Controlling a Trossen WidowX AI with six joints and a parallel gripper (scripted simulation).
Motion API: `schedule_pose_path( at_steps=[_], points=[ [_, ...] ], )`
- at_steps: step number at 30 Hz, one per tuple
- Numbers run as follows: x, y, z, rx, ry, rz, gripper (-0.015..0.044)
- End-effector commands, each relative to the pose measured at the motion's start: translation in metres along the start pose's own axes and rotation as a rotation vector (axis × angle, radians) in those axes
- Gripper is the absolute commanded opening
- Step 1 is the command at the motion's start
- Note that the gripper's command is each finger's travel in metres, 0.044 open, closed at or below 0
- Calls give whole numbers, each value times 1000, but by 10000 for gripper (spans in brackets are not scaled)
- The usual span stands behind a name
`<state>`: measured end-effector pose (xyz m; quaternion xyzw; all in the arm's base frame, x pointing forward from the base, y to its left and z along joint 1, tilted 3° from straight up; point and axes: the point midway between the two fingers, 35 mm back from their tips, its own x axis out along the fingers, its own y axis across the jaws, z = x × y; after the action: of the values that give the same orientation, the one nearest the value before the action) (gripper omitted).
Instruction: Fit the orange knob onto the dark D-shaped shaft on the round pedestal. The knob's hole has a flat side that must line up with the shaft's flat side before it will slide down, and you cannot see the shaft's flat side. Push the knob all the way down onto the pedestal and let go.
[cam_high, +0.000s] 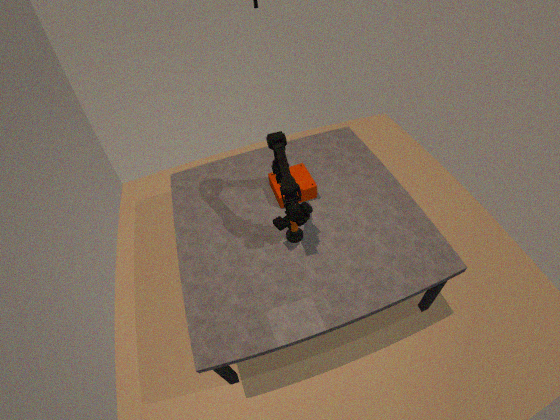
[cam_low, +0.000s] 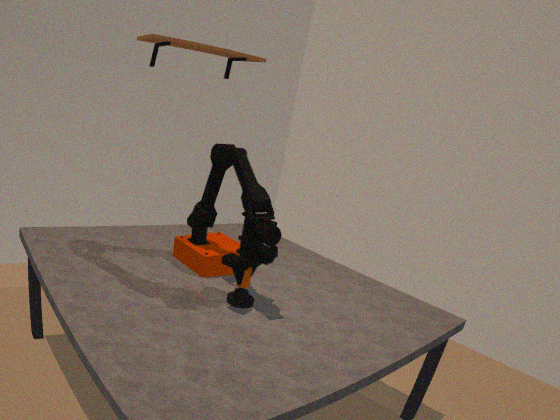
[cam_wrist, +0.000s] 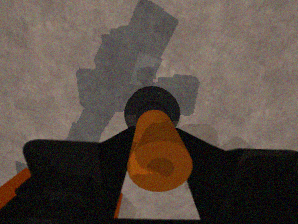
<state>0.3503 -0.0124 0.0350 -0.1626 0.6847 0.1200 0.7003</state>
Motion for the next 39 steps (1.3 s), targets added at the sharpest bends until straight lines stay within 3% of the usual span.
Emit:
schedule_pose_path(
  at_steps=[1,24,31,39],
  points=[
    [1,-1,1,-8,-2,-3,0],
    [-4,2,-4,-8,-2,-3,0],
    [-4,1,-2,-207,-2,-3,0],
    [-2,-1,1,-218,-2,-4,0]
  ],
)
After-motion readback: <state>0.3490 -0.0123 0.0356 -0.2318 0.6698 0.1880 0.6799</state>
